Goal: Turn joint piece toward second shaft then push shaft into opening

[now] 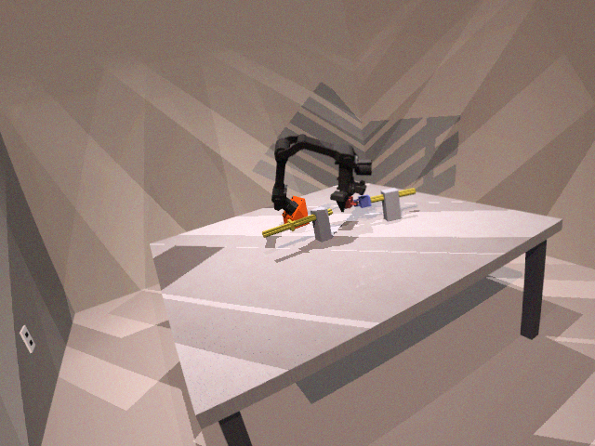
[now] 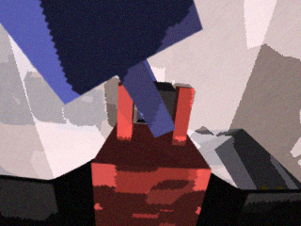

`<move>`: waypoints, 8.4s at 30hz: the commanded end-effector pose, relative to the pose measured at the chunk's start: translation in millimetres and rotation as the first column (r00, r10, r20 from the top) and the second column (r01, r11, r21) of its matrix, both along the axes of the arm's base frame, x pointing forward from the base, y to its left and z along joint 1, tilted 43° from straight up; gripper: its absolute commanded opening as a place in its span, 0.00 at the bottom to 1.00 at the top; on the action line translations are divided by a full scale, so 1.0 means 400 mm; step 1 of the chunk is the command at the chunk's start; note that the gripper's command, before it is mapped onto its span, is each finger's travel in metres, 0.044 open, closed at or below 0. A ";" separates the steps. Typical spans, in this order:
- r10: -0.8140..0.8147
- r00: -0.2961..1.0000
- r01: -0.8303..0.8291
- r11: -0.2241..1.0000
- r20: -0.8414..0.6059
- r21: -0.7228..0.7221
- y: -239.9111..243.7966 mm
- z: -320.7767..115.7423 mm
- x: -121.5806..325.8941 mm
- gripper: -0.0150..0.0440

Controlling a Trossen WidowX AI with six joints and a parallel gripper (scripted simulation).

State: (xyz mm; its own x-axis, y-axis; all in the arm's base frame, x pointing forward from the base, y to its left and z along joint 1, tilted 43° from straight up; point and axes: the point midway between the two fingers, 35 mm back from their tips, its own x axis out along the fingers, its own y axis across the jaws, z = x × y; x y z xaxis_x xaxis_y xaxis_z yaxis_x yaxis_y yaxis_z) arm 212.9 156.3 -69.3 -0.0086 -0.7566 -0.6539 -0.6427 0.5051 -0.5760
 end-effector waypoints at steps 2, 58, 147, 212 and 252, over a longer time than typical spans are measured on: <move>0.004 1.000 -0.004 1.000 0.000 0.000 0.000 -0.001 0.001 0.56; 0.004 1.000 -0.004 1.000 0.000 0.000 0.000 -0.001 0.001 0.56; 0.656 0.586 -0.631 0.738 -0.476 0.240 -0.039 0.021 0.104 0.25; 0.555 0.604 -0.629 0.772 -0.572 0.086 0.020 0.067 0.091 1.00; -0.070 0.959 0.016 0.981 0.276 0.195 0.228 0.324 0.037 1.00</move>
